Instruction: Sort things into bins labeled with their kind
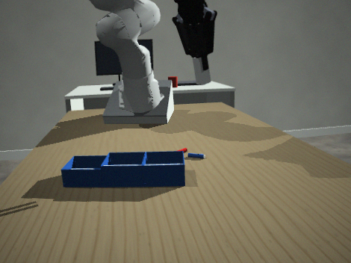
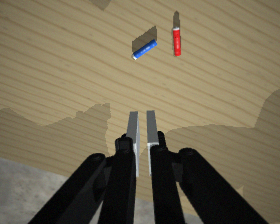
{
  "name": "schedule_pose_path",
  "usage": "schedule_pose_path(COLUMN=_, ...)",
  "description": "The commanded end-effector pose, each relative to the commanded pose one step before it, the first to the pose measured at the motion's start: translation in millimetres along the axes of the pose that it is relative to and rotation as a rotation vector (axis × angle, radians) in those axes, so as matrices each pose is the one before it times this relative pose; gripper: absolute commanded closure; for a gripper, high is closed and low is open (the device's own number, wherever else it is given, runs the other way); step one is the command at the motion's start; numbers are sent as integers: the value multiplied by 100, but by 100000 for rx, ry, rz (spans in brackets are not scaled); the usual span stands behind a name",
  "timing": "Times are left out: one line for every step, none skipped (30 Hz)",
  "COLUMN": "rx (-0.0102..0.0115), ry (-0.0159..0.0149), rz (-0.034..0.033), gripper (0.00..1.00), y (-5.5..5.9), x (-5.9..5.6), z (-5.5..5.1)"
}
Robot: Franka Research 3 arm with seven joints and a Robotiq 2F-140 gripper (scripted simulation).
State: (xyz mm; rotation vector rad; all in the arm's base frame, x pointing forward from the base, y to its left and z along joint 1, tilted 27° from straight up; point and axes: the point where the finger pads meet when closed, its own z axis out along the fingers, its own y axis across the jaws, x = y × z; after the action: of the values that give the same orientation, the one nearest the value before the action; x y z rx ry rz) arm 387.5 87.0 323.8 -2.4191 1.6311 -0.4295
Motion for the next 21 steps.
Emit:
schedule_pose_path(rx=-900, ry=1508, rz=-15611, gripper=95, y=779, x=825, z=0)
schedule_pose_path(rx=-89, ry=160, rz=-1605, gripper=95, y=0, x=0, z=0)
schedule_pose_path(rx=152, ry=683, rz=-1615, gripper=95, y=553, x=608, z=-138)
schedule_pose_path(rx=56, ry=489, rz=-1694, gripper=95, y=140, x=149, z=-34)
schedule_pose_path(rx=-69, ry=222, rz=-1572, gripper=95, y=0, x=0, z=0)
schedule_pose_path(rx=-83, ry=180, rz=-1541, gripper=95, y=0, x=0, z=0)
schedule_pose_path(rx=-121, ry=146, rz=-1604, gripper=95, y=0, x=0, z=0)
schedule_pose_path(rx=123, ry=694, rz=-1662, gripper=95, y=611, x=552, z=-126)
schedule_pose_path(rx=10, ry=489, rz=-1740, gripper=95, y=146, x=128, z=-29)
schedule_pose_path(rx=-113, ry=213, rz=-1602, gripper=95, y=0, x=0, z=0)
schedule_pose_path(rx=-118, ry=171, rz=-1561, gripper=95, y=0, x=0, z=0)
schedule_pose_path(rx=-150, ry=135, rz=-1614, gripper=95, y=0, x=0, z=0)
schedule_pose_path(rx=72, ry=696, rz=-1669, gripper=95, y=664, x=491, z=-113)
schedule_pose_path(rx=0, ry=0, rz=0, gripper=95, y=0, x=0, z=0)
schedule_pose_path(rx=0, ry=0, rz=0, gripper=95, y=0, x=0, z=0)
schedule_pose_path(rx=-259, ry=778, rz=-4216, gripper=95, y=150, x=107, z=-25)
schedule_pose_path(rx=-153, ry=139, rz=-1549, gripper=95, y=0, x=0, z=0)
schedule_pose_path(rx=-10, ry=663, rz=-1670, gripper=95, y=707, x=429, z=-101)
schedule_pose_path(rx=-77, ry=468, rz=-1723, gripper=95, y=150, x=88, z=-21)
schedule_pose_path(rx=-141, ry=199, rz=-1569, gripper=95, y=0, x=0, z=0)
schedule_pose_path(rx=-140, ry=159, rz=-1530, gripper=95, y=0, x=0, z=0)
